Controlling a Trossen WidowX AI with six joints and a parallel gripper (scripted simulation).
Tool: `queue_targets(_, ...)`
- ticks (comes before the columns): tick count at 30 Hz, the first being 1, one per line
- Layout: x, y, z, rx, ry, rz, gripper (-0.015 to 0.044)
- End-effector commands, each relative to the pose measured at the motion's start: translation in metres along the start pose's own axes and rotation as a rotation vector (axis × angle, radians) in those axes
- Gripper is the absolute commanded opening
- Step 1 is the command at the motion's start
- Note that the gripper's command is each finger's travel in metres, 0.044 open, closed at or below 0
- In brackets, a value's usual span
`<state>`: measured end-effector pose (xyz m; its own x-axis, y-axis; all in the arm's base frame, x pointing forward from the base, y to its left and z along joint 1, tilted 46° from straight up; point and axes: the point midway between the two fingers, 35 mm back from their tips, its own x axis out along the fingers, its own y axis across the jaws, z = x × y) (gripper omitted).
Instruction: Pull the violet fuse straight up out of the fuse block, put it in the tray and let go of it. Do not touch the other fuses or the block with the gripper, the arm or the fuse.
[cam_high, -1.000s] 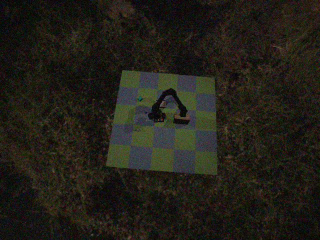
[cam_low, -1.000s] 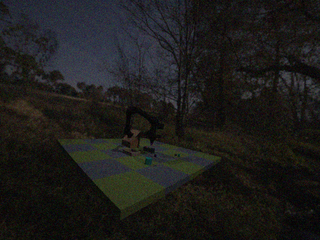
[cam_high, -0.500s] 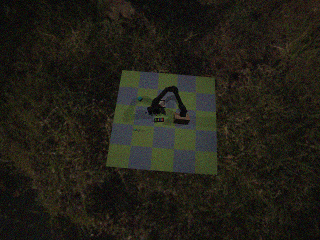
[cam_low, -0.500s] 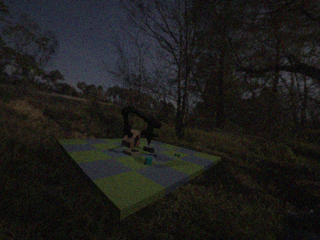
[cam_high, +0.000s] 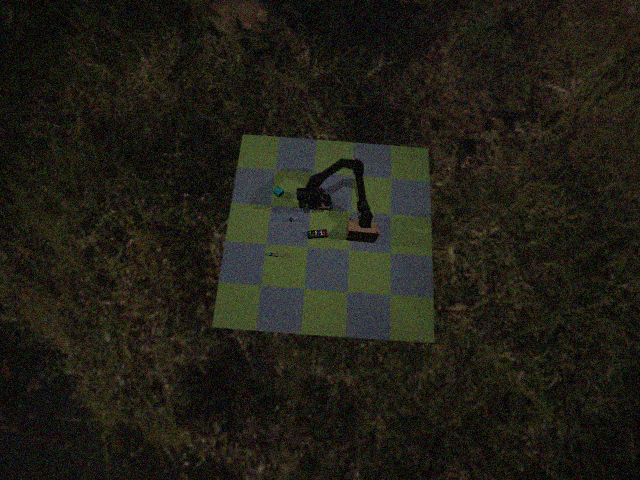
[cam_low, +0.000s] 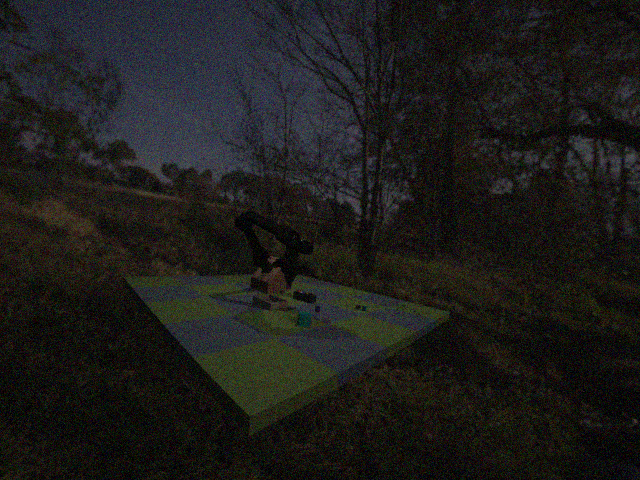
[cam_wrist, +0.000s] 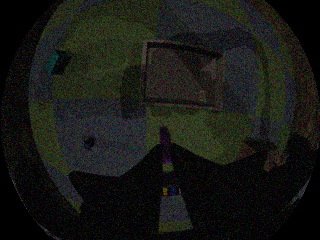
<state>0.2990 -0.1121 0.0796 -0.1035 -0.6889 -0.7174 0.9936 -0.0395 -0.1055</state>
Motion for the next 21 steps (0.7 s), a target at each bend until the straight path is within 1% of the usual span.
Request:
queue_targets(1,0.0,-0.012,0.024,-0.004,-0.012,-0.003,0.0)
queue_targets(10,-0.001,-0.041,0.071,-0.002,-0.033,-0.012,0.0)
queue_targets(21,0.008,-0.041,0.072,-0.002,-0.033,-0.012,0.0)
